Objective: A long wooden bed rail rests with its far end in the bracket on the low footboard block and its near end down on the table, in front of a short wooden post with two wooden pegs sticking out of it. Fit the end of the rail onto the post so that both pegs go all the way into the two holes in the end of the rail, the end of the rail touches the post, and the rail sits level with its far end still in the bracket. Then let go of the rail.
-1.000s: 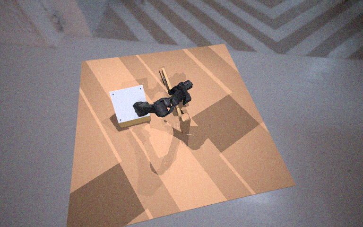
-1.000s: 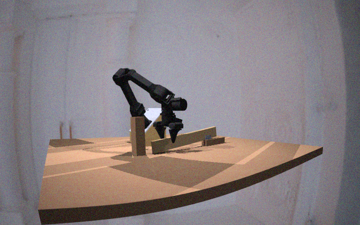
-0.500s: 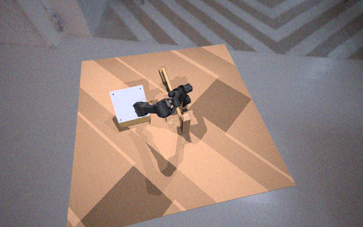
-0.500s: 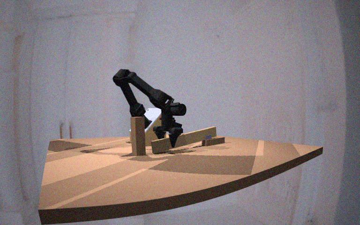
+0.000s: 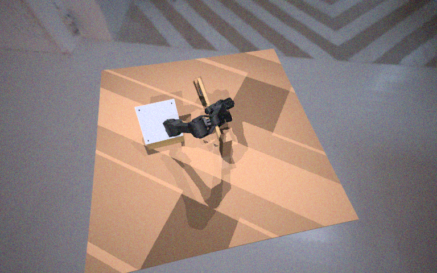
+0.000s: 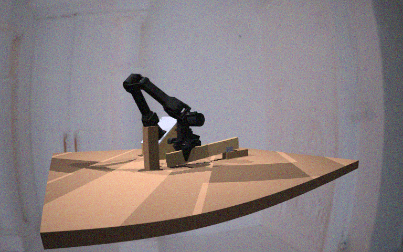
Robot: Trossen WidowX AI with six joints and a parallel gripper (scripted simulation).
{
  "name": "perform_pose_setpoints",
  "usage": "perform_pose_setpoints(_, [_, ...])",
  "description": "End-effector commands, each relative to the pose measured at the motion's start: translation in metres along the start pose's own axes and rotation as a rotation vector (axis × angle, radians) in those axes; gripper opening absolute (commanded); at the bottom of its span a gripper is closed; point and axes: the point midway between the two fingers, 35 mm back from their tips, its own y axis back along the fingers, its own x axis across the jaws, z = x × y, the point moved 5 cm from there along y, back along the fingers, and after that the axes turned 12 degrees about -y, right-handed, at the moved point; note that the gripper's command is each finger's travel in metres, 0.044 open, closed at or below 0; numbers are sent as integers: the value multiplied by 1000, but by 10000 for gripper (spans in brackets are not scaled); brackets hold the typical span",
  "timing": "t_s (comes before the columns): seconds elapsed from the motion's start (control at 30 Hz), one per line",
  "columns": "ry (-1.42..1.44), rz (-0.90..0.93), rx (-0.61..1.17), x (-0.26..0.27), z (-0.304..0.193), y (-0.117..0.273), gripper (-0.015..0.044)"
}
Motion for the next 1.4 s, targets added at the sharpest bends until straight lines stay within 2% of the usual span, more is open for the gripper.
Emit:
perform_pose_setpoints(0.0, [5, -2, 5, 0, 0, 0, 72])
perform_pose_setpoints(0.23, [5, -2, 5, 0, 0, 0, 26])
perform_pose_setpoints(0.27, [5, -2, 5, 0, 0, 0, 0])
perform_pose_setpoints(1.37, [5, -2, 4, -1, 1, 11, 0])
